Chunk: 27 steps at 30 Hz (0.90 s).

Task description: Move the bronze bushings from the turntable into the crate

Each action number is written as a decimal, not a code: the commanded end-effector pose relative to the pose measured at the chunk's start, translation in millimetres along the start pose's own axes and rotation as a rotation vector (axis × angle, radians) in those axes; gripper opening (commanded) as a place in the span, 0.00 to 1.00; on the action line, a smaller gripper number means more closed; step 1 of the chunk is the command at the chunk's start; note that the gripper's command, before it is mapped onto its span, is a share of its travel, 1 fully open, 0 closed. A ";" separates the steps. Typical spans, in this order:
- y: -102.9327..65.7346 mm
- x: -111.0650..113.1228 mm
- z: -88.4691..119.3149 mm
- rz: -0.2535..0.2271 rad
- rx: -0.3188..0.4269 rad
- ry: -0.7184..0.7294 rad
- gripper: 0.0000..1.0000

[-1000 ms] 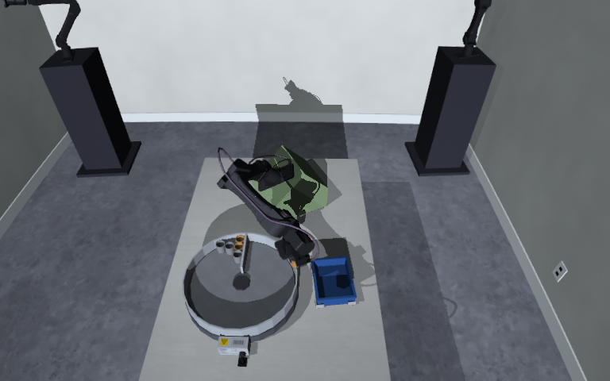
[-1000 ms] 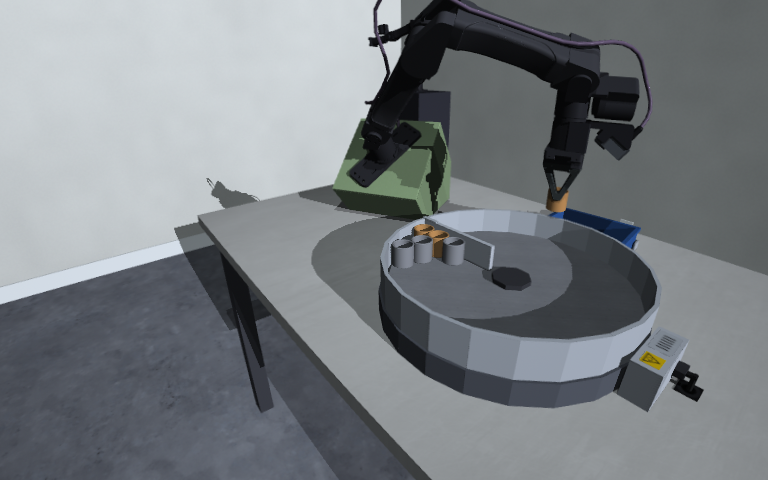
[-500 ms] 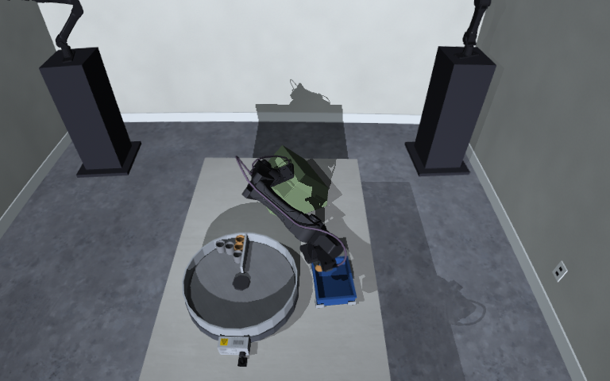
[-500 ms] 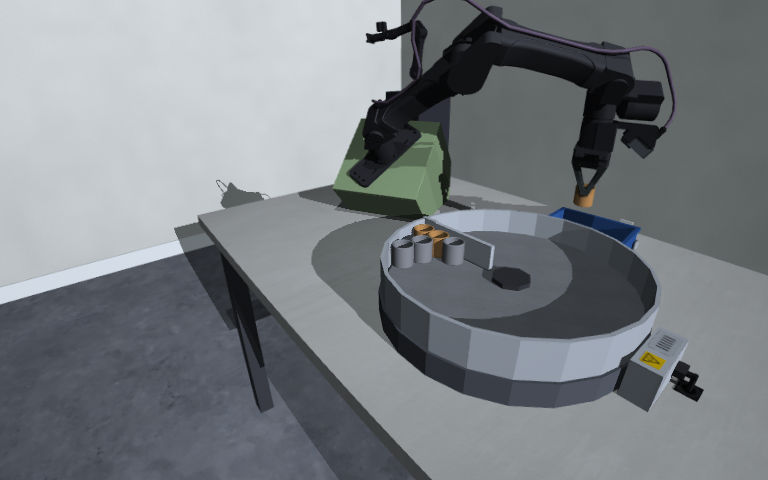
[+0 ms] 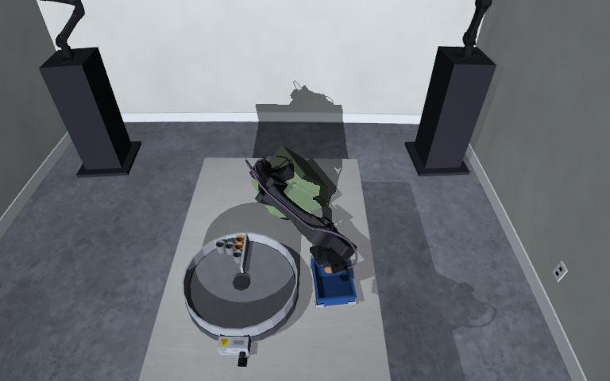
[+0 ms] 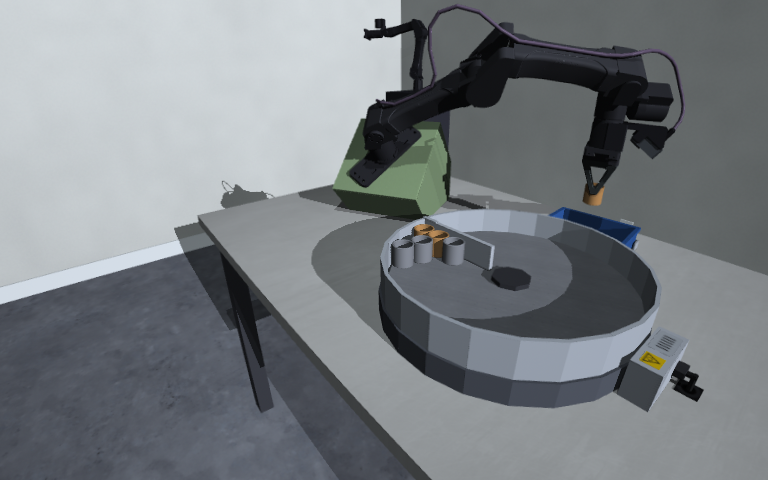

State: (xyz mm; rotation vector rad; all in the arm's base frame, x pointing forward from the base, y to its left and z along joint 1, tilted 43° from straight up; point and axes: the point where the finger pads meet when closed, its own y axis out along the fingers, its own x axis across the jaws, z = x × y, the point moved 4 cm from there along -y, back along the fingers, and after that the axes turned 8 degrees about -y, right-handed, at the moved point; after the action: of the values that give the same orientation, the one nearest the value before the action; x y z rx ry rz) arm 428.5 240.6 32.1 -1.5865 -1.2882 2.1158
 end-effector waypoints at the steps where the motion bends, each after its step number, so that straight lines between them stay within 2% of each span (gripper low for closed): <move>1: -30.9 13.5 -4.4 -0.003 -0.039 -0.018 0.00; 27: -30.7 23.9 -12.5 -0.005 -0.060 -0.011 0.00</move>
State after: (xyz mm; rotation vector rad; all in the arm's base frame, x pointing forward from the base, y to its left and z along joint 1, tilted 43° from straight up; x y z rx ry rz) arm 429.4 252.5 21.3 -1.5841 -1.2845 2.1215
